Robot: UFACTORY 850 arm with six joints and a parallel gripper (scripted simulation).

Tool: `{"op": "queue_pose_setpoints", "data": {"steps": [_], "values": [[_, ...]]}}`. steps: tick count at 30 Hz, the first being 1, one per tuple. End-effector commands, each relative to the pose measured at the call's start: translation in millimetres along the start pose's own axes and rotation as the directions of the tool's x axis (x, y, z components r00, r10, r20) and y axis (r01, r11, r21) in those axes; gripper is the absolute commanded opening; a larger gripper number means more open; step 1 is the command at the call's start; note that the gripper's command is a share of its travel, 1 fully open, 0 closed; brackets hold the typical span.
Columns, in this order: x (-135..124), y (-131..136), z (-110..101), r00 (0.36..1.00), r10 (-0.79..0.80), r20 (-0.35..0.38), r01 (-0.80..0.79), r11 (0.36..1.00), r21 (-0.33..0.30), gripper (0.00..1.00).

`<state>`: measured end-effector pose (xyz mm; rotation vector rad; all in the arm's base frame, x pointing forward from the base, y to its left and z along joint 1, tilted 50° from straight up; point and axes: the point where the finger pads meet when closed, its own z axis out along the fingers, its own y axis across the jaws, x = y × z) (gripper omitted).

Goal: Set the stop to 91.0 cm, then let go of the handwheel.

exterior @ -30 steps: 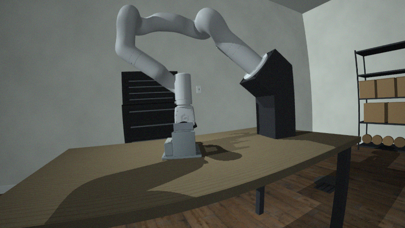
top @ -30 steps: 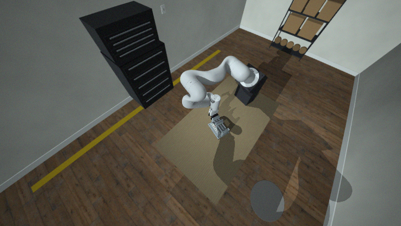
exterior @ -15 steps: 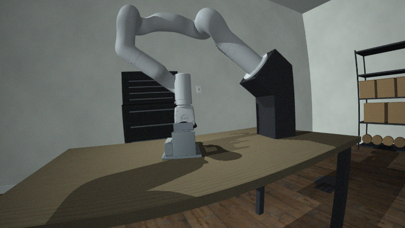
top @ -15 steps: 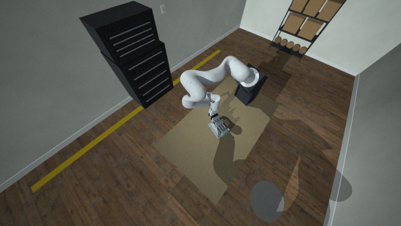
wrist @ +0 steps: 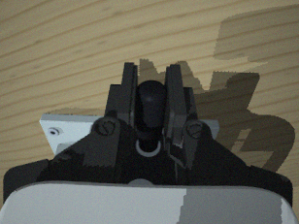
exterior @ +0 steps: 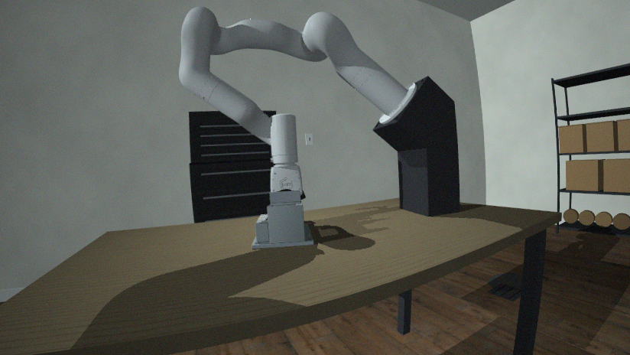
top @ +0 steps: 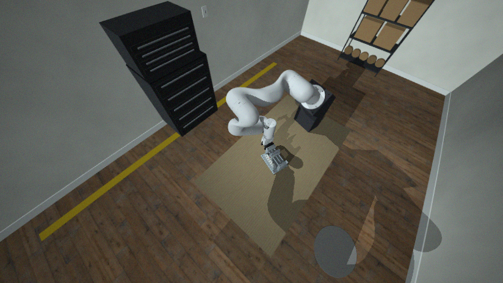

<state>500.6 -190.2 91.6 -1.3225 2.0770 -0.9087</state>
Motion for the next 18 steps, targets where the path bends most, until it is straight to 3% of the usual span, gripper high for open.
{"op": "queue_pose_setpoints", "data": {"steps": [1,18], "values": [[0.0,-1.4,-0.1,1.0,0.0,0.0,0.0,1.0,0.0,0.06],[0.0,-9.7,-0.6,1.0,0.0,0.0,0.0,1.0,0.0,0.06]]}}
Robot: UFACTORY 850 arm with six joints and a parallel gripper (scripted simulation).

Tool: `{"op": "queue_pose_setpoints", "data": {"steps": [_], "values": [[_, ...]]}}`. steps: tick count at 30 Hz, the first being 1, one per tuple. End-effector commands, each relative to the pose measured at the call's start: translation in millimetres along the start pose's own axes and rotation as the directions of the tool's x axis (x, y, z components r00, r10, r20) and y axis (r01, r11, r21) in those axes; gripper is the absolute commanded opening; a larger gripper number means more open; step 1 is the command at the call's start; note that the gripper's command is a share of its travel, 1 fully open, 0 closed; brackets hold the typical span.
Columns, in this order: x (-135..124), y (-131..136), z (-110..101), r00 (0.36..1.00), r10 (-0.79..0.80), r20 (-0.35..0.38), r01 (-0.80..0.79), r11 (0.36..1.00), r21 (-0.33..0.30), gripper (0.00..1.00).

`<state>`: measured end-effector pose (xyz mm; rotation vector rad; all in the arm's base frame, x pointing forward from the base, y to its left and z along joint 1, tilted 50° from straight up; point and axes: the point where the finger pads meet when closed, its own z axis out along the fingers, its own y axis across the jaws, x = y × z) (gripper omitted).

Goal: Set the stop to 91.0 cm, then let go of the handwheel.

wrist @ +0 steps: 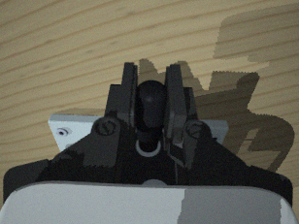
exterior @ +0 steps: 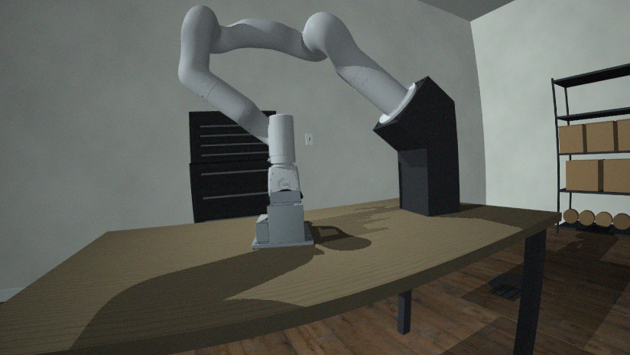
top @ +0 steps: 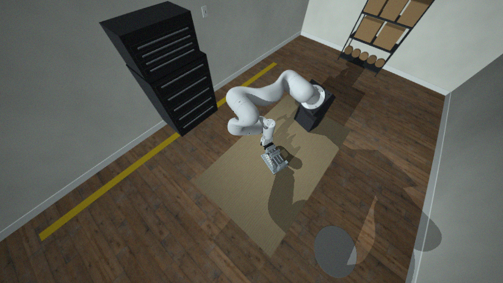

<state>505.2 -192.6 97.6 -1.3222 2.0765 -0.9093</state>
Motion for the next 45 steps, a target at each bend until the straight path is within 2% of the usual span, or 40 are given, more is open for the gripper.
{"op": "queue_pose_setpoints", "data": {"steps": [1,21,45], "values": [[0.0,-2.6,-0.8,1.0,0.0,0.0,0.0,1.0,-0.001,0.06],[0.0,-16.6,-6.9,1.0,0.0,0.0,0.0,1.0,-0.001,0.06],[0.0,-29.8,-30.3,1.0,0.0,0.0,0.0,1.0,-0.001,0.06]]}}
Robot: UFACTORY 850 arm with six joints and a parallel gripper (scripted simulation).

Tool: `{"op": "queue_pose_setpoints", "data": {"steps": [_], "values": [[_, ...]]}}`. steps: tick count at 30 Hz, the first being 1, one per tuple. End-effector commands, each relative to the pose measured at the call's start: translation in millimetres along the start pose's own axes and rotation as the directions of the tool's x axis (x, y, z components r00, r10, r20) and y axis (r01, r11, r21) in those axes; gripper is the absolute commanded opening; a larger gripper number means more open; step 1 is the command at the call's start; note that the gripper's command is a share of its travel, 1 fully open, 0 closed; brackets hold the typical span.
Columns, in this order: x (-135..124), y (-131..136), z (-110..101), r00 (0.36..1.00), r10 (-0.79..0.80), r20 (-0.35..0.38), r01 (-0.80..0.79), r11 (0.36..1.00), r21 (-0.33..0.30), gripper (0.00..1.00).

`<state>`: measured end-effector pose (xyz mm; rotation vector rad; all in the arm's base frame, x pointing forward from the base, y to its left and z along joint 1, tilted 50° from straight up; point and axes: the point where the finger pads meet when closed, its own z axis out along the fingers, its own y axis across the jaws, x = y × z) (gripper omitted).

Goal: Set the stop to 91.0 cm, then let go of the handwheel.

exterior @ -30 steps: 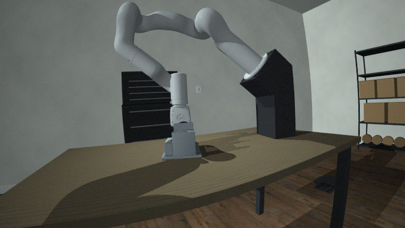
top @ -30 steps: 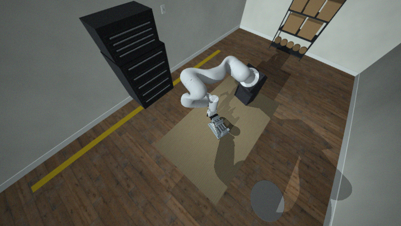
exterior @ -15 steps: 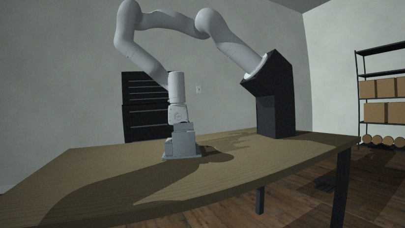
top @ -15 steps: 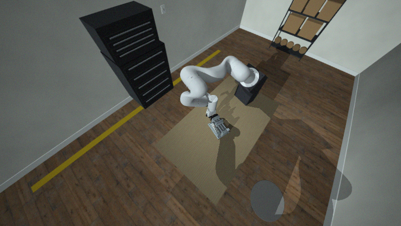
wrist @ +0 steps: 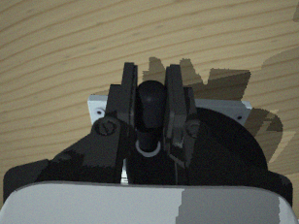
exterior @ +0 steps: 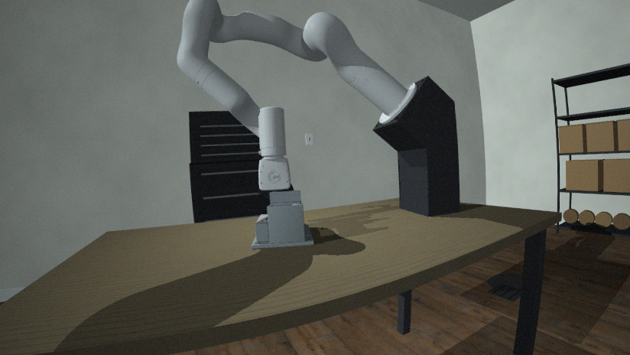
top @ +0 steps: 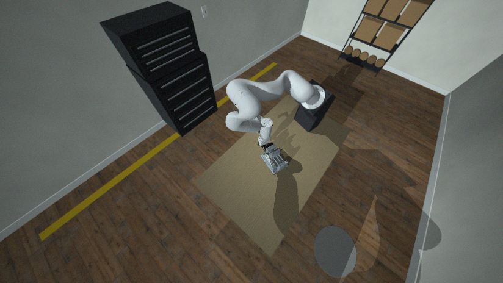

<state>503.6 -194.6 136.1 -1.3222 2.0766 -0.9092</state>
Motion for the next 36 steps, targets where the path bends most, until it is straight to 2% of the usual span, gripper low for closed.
{"op": "queue_pose_setpoints", "data": {"steps": [1,13,23,36], "values": [[0.0,-1.0,-6.4,1.0,0.0,0.0,0.0,1.0,0.0,0.06],[0.0,2.9,-24.6,1.0,0.0,0.0,0.0,1.0,0.0,0.06],[0.0,20.1,-40.1,1.0,0.0,0.0,0.0,1.0,0.0,0.06],[0.0,42.8,-41.1,1.0,0.0,0.0,0.0,1.0,0.0,0.06]]}}
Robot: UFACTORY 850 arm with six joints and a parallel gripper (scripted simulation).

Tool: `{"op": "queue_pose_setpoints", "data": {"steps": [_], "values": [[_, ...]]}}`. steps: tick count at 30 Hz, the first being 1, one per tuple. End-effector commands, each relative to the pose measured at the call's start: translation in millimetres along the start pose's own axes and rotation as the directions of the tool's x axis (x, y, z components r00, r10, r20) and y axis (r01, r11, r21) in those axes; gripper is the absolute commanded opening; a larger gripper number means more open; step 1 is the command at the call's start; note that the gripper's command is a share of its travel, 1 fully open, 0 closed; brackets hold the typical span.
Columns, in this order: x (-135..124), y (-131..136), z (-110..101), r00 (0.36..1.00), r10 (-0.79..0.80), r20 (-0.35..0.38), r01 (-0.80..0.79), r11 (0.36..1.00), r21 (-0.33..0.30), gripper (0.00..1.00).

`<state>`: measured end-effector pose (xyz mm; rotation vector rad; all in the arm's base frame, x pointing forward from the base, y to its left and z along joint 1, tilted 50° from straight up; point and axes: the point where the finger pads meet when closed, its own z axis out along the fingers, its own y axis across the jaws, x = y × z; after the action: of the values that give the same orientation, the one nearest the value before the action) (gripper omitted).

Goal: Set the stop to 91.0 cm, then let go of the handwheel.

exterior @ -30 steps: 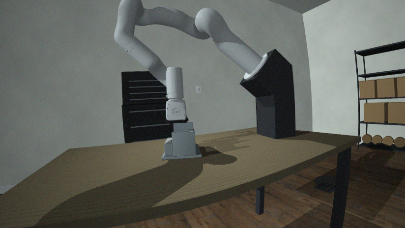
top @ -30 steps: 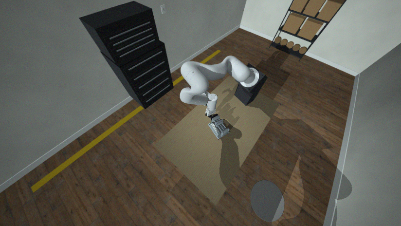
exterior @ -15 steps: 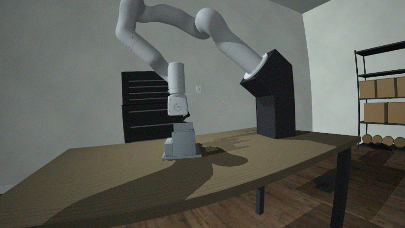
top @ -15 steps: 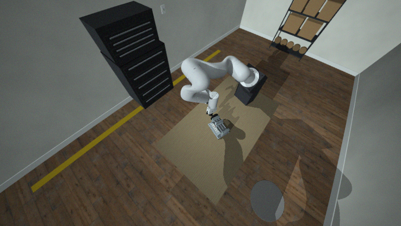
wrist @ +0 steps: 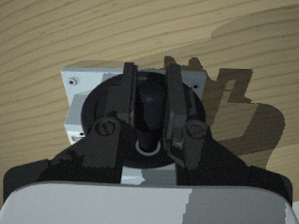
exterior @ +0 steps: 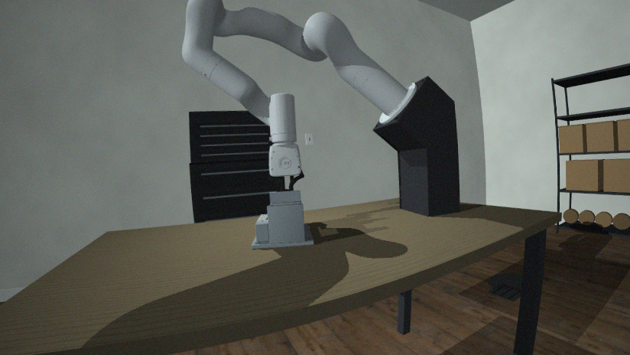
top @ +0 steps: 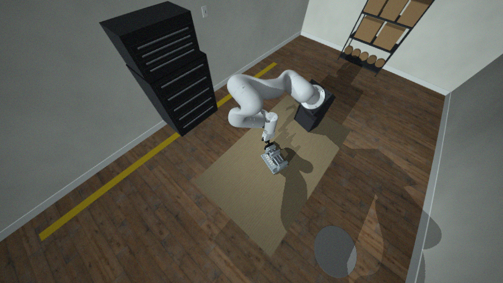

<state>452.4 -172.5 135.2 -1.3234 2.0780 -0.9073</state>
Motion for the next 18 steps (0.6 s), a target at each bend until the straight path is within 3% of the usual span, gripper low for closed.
{"op": "queue_pose_setpoints", "data": {"steps": [1,18], "values": [[0.0,7.9,1.7,1.0,0.0,0.0,0.0,1.0,0.002,0.06],[0.0,27.7,21.0,1.0,0.0,0.0,0.0,1.0,0.002,0.06]]}}
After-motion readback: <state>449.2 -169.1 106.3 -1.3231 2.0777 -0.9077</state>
